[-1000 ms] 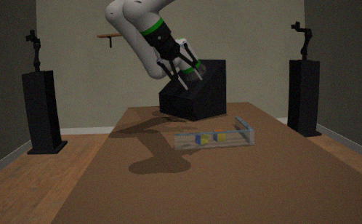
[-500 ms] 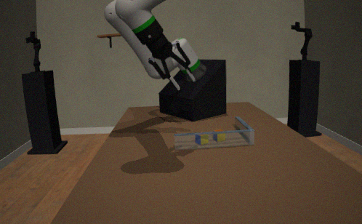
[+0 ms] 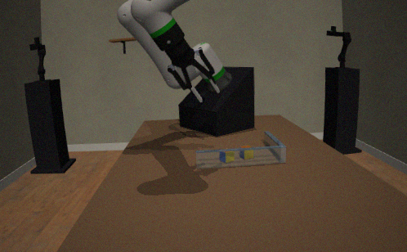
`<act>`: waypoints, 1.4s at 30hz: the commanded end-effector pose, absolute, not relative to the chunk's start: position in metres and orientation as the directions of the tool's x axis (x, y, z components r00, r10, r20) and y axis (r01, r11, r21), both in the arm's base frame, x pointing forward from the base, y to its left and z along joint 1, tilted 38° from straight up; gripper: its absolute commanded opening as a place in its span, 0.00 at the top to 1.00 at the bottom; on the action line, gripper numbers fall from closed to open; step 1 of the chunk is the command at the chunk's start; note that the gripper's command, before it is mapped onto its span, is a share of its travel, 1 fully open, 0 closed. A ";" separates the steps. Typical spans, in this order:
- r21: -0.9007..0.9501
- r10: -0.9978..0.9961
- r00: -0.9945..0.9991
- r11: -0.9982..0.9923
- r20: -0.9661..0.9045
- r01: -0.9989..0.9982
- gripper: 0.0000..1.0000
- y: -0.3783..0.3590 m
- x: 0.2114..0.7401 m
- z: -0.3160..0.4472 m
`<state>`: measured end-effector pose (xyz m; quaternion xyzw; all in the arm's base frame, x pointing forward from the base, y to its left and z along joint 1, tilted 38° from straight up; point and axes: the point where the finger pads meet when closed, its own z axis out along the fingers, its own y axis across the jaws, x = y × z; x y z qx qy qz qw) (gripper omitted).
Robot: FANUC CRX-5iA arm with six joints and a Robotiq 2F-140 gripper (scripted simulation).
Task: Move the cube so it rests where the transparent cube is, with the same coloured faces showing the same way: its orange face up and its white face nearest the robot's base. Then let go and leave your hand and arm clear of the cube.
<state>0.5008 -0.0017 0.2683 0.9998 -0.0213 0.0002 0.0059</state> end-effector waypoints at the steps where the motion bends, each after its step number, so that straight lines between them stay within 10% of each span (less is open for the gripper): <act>1: 0.016 -0.057 0.998 -0.998 0.001 -0.057 0.59 -0.002 0.501 0.267; 42: 0.137 -0.627 0.765 -0.753 0.147 -0.643 0.59 -0.021 0.514 0.215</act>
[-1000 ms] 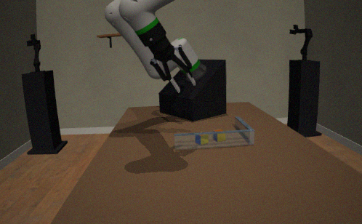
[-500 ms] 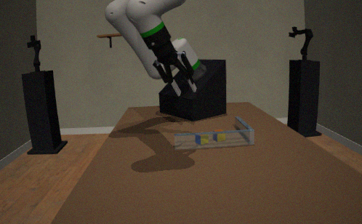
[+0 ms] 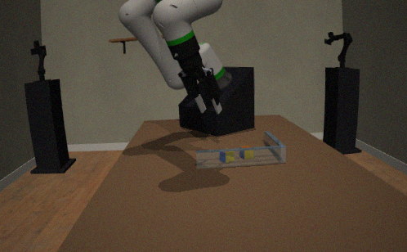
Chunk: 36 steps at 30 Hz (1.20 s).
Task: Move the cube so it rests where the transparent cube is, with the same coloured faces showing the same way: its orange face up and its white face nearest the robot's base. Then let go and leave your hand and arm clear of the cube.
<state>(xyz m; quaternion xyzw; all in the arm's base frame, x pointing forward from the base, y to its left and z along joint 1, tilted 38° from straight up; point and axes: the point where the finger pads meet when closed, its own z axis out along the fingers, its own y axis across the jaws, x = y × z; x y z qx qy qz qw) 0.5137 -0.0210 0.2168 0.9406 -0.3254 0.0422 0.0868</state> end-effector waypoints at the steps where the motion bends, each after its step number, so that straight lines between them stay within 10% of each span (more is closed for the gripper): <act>1: 0.137 -0.646 0.747 -0.735 0.158 -0.664 0.59 -0.022 0.515 0.212; 36: -0.178 -0.900 -0.097 0.022 0.425 -0.984 0.59 -0.027 0.538 0.144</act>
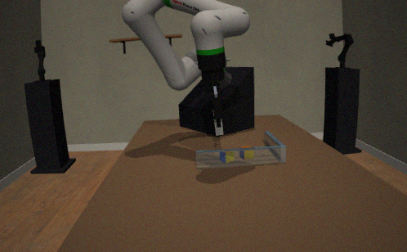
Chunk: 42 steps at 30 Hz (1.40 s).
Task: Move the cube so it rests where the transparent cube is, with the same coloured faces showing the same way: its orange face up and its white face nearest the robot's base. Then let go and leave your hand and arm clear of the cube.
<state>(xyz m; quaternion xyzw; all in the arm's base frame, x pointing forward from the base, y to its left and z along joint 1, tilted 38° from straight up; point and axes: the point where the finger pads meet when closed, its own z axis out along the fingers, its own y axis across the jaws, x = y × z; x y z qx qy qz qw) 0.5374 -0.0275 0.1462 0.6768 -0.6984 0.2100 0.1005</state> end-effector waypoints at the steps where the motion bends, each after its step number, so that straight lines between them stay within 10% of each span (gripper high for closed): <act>1: -0.196 -0.897 -0.126 0.045 0.425 -0.980 0.59 -0.026 0.539 0.142; 42: -0.595 -0.646 -0.759 0.578 0.085 -0.558 0.59 0.017 0.546 0.072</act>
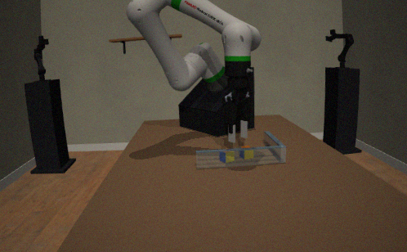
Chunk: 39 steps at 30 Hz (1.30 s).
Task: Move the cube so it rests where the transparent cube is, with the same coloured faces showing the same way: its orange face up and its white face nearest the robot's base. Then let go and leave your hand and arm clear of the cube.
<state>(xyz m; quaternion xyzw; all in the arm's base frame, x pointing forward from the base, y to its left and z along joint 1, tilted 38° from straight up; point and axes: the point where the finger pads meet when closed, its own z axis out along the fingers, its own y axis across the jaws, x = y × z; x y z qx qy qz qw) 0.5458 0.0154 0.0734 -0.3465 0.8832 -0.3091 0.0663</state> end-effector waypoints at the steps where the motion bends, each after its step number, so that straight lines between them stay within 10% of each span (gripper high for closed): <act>1: -0.595 -0.646 -0.759 0.578 0.085 -0.558 0.59 0.017 0.546 0.072; 39: -0.612 -0.553 -0.831 0.676 -0.054 -0.410 0.59 0.033 0.541 0.052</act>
